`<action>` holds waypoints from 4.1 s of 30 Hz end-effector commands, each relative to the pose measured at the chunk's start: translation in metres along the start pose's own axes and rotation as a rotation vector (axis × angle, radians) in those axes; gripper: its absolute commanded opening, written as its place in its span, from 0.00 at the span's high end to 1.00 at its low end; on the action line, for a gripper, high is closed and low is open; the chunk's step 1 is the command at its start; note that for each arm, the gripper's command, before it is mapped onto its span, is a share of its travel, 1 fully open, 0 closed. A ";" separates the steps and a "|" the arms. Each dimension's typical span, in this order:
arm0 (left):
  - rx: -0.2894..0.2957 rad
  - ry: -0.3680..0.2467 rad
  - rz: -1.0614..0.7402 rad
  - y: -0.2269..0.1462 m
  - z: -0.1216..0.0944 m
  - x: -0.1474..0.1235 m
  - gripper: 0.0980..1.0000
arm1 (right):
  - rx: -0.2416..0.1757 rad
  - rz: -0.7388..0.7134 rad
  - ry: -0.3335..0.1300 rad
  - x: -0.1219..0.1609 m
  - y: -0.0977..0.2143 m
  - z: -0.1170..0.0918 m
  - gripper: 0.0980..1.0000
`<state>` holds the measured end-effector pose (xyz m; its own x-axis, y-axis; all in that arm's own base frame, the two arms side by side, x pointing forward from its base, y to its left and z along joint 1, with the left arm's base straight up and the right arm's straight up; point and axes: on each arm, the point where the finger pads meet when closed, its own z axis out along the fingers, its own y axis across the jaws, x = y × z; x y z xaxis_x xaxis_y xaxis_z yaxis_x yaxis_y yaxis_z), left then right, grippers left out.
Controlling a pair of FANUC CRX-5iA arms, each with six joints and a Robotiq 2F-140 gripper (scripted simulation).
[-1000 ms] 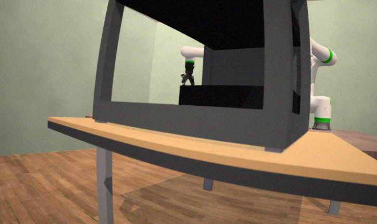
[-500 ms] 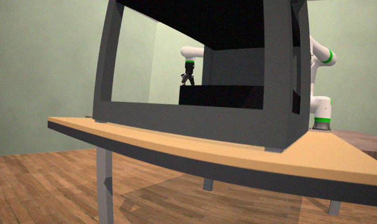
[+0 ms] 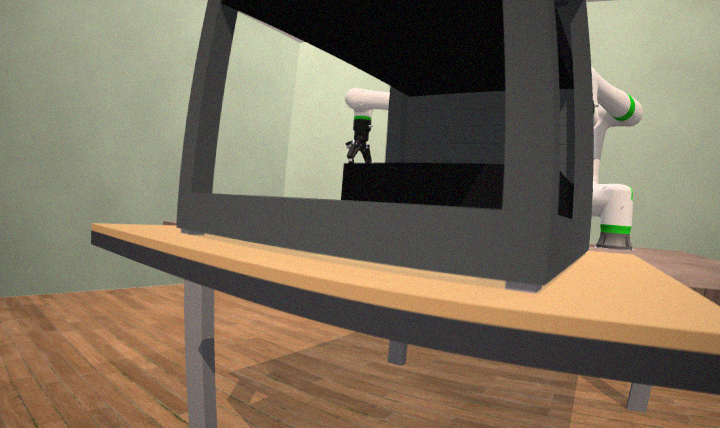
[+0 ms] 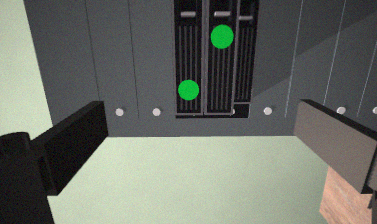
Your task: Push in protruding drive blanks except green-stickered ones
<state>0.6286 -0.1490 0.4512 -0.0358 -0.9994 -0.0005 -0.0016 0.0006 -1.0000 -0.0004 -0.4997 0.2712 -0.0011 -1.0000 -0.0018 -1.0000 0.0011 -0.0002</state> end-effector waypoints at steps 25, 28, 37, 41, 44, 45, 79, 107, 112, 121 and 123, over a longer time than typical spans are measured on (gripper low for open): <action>0.002 0.000 -0.001 -0.001 0.000 0.000 0.00 | 0.000 0.000 0.002 0.000 0.000 -0.001 0.00; 0.002 0.000 -0.001 -0.001 0.000 0.000 0.00 | 0.000 0.000 0.002 0.000 0.000 -0.001 0.00; 0.002 0.000 -0.001 -0.001 0.000 0.000 0.00 | 0.000 0.000 0.002 0.000 0.000 -0.001 0.00; 0.002 0.000 -0.001 -0.001 0.000 0.000 0.00 | 0.000 0.000 0.002 0.000 0.000 -0.001 0.00; 0.002 0.000 -0.001 -0.001 0.000 0.000 0.00 | 0.000 0.000 0.002 0.000 0.000 -0.001 0.00; 0.002 0.000 -0.001 -0.001 0.000 0.000 0.00 | 0.000 0.000 0.002 0.000 0.000 -0.001 0.00; 0.002 0.000 -0.001 -0.001 0.000 0.000 1.00 | 0.000 0.000 0.002 0.000 0.000 -0.001 0.00; 0.002 0.000 -0.001 0.003 -0.002 0.013 1.00 | 0.000 0.000 0.002 0.000 0.000 -0.001 0.00; 0.002 0.000 -0.001 0.008 -0.006 0.030 1.00 | 0.000 0.000 0.002 0.000 0.000 -0.001 0.00; 0.002 0.000 -0.001 0.023 -0.014 0.077 1.00 | 0.000 0.000 0.002 0.000 0.000 -0.001 0.00; 0.002 0.000 -0.001 0.025 -0.015 0.083 1.00 | 0.000 0.000 0.002 0.000 0.000 -0.001 0.00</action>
<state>0.6138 -0.2129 0.4313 -0.0417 -0.9991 -0.0016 -0.0085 0.0020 -1.0000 -0.0004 -0.4997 0.2712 -0.0011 -1.0000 -0.0018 -1.0000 0.0011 -0.0002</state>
